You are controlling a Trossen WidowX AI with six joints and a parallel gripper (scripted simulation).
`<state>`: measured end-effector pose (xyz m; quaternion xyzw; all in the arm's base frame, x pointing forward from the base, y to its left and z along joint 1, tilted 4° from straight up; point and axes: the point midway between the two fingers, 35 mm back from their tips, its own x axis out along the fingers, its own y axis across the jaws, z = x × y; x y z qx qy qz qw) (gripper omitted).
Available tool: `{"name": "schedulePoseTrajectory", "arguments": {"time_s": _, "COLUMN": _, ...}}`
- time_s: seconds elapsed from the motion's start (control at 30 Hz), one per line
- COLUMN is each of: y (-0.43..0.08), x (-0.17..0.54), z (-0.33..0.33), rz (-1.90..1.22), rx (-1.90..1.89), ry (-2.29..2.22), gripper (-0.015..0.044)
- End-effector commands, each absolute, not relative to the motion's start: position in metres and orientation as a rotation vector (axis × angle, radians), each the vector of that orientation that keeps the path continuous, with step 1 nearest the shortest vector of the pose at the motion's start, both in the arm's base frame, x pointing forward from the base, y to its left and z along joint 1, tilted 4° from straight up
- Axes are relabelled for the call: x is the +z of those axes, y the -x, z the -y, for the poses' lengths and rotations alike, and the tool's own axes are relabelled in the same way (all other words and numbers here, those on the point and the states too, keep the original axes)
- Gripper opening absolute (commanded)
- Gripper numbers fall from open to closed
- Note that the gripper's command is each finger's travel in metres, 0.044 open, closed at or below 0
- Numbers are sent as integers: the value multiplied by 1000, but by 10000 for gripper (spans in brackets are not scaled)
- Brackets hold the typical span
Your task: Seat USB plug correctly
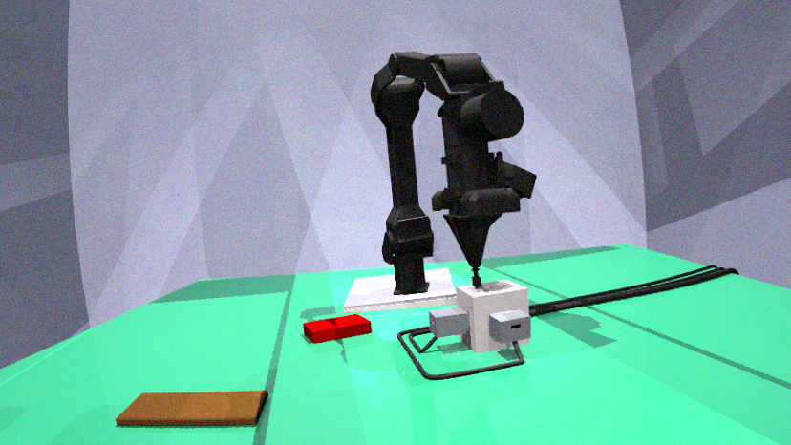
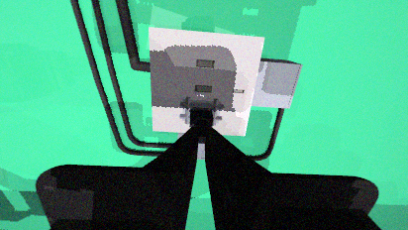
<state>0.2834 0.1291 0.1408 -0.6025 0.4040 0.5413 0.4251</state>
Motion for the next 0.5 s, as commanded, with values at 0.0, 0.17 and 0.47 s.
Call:
{"name": "schedulePoseTrajectory", "arguments": {"time_s": 0.0, "y": -284, "x": 140, "z": -129, "rz": -1010, "rx": 1354, "ry": 1510, "gripper": 0}}
{"name": "schedulePoseTrajectory", "arguments": {"time_s": 0.17, "y": -284, "x": 139, "z": -129, "rz": -1010, "rx": 1354, "ry": 1510, "gripper": 0}}
{"name": "schedulePoseTrajectory", "arguments": {"time_s": 0.47, "y": -284, "x": 138, "z": -129, "rz": -1010, "rx": 1354, "ry": 1510, "gripper": 0}}
